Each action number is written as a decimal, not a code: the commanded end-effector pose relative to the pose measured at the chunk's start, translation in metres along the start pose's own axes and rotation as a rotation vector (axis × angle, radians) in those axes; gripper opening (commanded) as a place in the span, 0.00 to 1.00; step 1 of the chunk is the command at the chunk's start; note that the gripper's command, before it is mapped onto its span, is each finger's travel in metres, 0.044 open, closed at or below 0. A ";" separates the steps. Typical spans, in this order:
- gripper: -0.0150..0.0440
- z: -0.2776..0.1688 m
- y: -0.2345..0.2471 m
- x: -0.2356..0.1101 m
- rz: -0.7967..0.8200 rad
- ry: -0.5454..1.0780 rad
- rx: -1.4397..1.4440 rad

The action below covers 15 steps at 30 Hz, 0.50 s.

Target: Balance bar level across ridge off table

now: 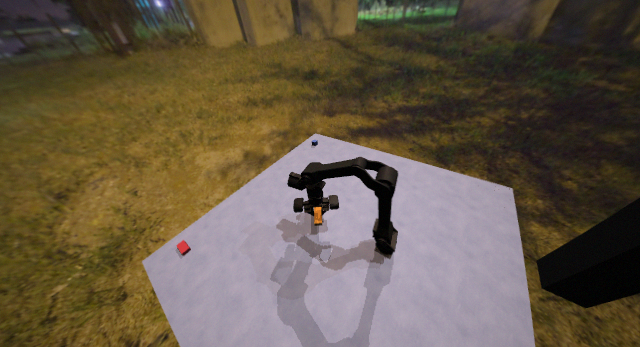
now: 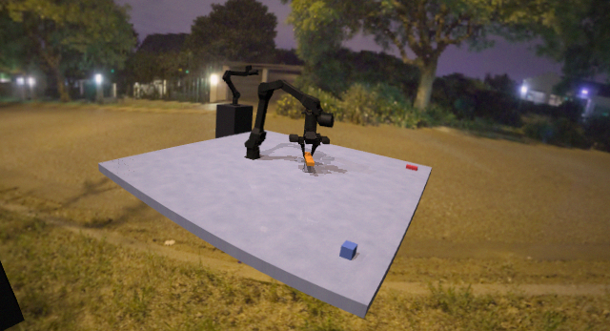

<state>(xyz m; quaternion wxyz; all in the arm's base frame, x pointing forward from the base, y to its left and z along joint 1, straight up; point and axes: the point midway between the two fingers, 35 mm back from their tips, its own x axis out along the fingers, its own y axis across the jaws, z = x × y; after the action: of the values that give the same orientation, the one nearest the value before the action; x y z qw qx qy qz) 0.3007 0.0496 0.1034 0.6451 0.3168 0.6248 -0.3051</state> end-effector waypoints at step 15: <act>0.25 -0.001 -0.001 0.003 -0.001 0.004 0.006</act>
<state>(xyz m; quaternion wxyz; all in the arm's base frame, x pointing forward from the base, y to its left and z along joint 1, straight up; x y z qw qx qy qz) 0.3009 0.0497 0.1028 0.6455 0.3171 0.6244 -0.3048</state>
